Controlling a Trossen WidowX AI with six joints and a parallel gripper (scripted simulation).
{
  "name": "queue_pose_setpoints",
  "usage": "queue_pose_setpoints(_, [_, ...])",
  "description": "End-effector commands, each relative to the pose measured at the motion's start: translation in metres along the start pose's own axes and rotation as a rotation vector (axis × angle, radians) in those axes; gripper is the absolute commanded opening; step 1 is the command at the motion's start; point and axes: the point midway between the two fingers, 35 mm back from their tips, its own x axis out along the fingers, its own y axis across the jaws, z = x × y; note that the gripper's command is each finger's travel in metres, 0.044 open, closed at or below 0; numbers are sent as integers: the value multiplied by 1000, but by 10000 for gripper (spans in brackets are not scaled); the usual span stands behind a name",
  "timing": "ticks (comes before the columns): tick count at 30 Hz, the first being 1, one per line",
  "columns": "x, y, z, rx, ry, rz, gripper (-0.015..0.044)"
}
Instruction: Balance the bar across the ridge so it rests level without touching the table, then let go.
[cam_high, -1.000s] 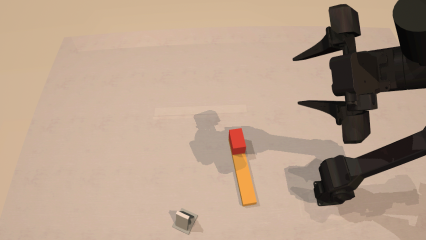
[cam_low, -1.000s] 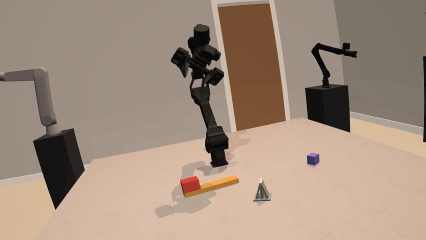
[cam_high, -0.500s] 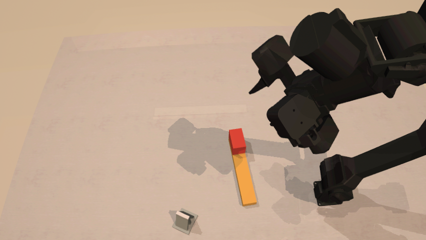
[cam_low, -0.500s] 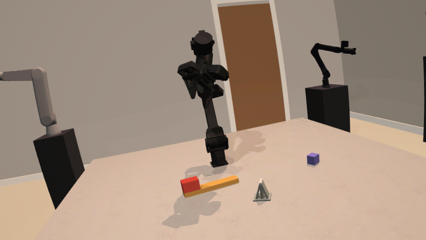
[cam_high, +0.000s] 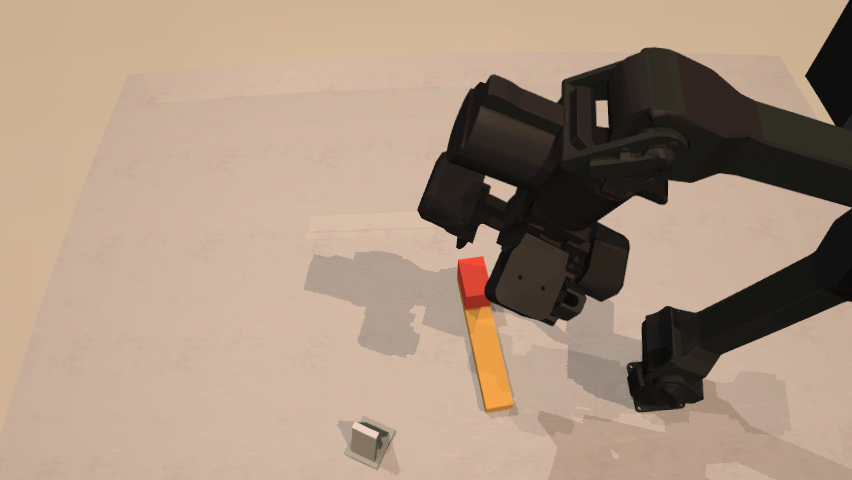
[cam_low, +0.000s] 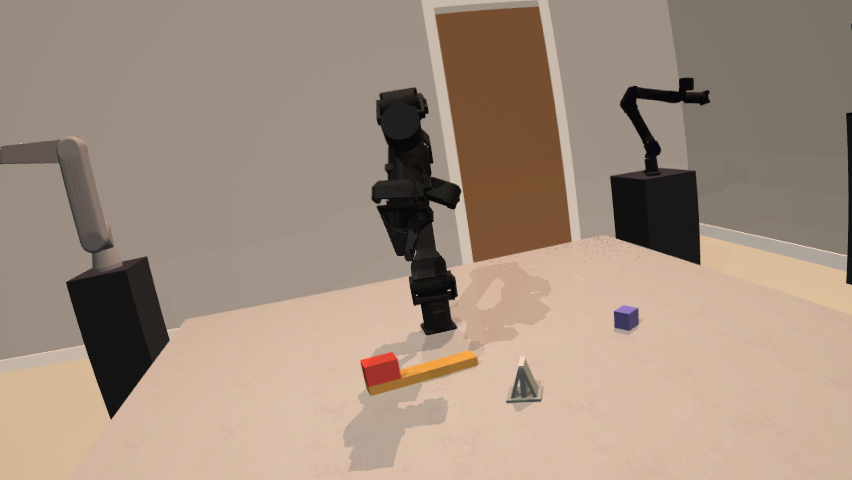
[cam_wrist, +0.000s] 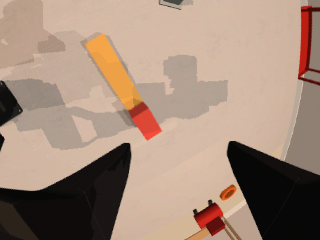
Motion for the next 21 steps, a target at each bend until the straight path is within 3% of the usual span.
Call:
queue_pose_setpoints(1, [18, 4, 1, -89, -16, 71, 315])
queue_pose_setpoints(15, [81, 26, 2, -421, -157, 319, 315])
queue_pose_setpoints(21, [88, 29, 2, -453, -180, 342, 315])
